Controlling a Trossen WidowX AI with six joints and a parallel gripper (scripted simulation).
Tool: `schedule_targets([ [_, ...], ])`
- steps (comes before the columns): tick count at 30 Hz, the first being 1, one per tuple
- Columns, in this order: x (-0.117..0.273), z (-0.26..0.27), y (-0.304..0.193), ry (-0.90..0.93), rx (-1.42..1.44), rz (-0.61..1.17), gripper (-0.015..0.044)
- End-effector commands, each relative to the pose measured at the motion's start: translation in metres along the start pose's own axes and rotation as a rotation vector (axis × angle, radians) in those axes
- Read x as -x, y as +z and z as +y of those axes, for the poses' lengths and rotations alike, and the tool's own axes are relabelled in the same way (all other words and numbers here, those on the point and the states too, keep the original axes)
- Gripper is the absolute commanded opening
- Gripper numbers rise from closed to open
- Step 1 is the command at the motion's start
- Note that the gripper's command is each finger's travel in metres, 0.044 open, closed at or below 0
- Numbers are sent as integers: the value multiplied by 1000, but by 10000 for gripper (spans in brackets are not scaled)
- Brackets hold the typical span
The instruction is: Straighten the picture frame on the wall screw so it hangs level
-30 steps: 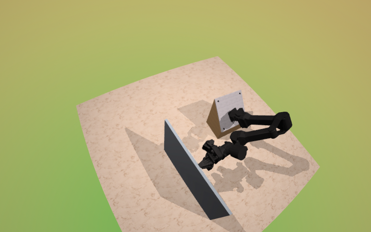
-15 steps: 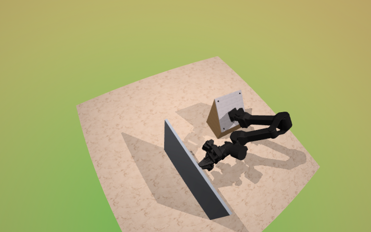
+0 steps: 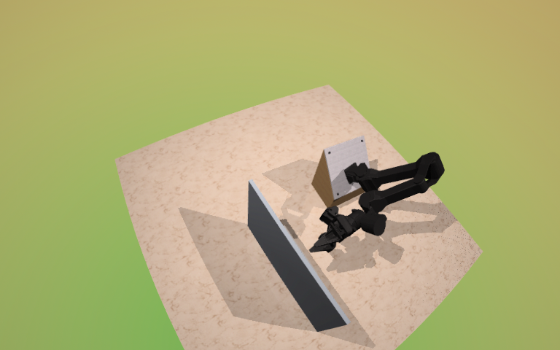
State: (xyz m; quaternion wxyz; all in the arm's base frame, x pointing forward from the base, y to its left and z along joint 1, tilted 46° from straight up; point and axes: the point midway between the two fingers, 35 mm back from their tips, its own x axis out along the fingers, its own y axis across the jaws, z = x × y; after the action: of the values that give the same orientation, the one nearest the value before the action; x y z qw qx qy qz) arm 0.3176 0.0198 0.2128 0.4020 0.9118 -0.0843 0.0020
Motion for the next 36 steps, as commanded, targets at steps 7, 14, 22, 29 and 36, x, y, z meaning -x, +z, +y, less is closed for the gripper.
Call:
schedule_targets([
  [7, 52, -6, 11, -4, 87, -10, 260],
  [14, 54, 31, 13, -2, 82, -6, 260],
  [22, 68, 50, 19, -1, 95, -15, 260],
  [29, 73, 55, 19, -5, 92, -10, 260],
  [36, 73, 55, 19, -5, 92, -10, 260],
])
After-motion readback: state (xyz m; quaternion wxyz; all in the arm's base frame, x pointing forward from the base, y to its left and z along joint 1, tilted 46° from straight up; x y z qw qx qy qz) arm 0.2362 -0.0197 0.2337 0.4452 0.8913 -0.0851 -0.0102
